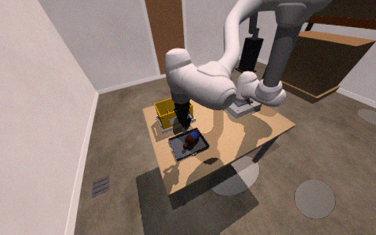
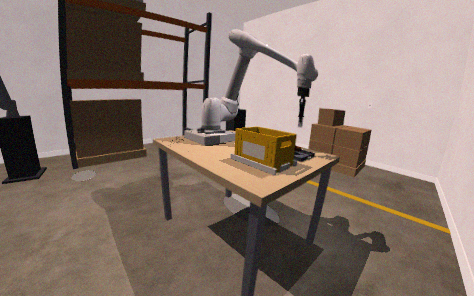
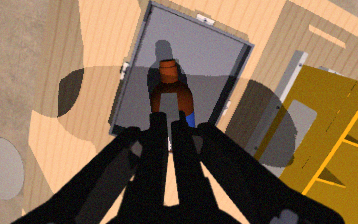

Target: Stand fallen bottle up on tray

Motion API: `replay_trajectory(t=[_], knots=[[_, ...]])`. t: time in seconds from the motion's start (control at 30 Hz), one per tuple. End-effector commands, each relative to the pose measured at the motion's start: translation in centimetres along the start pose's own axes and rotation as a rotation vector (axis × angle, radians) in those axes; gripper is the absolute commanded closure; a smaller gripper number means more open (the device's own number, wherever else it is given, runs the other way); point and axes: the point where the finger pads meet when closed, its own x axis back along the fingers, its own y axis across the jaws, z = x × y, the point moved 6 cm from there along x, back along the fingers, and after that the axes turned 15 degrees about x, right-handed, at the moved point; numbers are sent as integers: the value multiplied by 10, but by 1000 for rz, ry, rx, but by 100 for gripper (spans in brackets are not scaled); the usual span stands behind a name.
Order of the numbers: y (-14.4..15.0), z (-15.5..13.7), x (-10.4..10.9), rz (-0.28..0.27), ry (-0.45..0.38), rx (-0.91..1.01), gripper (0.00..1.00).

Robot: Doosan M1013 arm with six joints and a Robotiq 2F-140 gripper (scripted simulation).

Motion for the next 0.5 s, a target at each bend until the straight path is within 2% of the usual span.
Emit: replay_trajectory(t=[0.0,0.07,0.1,0.47], knots=[[0,0,0,6,2,60,90],[0,0,0,6,2,61,90],[0,0,0,6,2,61,56],[0,0,0,6,2,61,56]])
